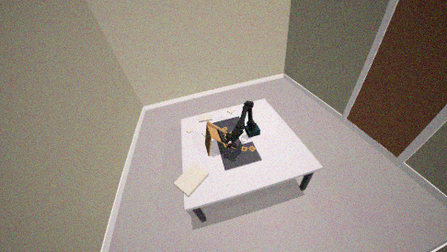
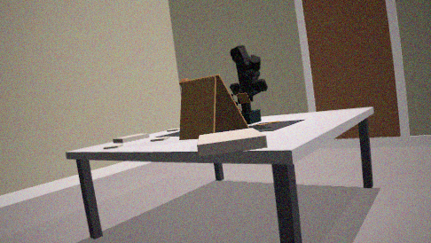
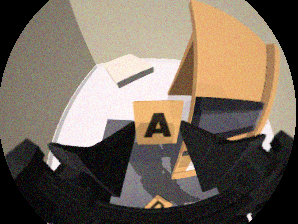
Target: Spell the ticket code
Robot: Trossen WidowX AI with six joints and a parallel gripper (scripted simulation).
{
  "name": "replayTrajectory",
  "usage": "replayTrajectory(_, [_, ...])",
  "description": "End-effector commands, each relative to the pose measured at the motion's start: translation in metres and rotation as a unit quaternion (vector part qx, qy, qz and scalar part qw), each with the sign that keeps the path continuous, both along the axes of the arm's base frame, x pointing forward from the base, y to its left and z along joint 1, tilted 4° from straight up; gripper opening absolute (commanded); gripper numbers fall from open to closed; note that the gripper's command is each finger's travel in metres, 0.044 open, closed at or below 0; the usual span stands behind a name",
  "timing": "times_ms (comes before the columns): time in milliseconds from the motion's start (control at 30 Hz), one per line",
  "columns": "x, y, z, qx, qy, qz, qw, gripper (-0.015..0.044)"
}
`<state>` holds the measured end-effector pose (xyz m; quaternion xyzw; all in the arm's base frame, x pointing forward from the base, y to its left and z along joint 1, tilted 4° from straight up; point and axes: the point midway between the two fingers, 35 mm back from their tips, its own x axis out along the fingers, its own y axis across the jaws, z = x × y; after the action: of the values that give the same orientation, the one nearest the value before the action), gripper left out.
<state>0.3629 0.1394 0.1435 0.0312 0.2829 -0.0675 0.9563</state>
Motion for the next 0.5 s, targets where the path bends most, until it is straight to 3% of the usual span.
replayTrajectory(0, [-0.001, -0.0017, -0.0001, 0.0, 0.0, 0.002, 1.0, 0.0])
replayTrajectory(467, [-0.0019, -0.0087, -0.0004, -0.001, 0.0, 0.002, 1.0, 0.0])
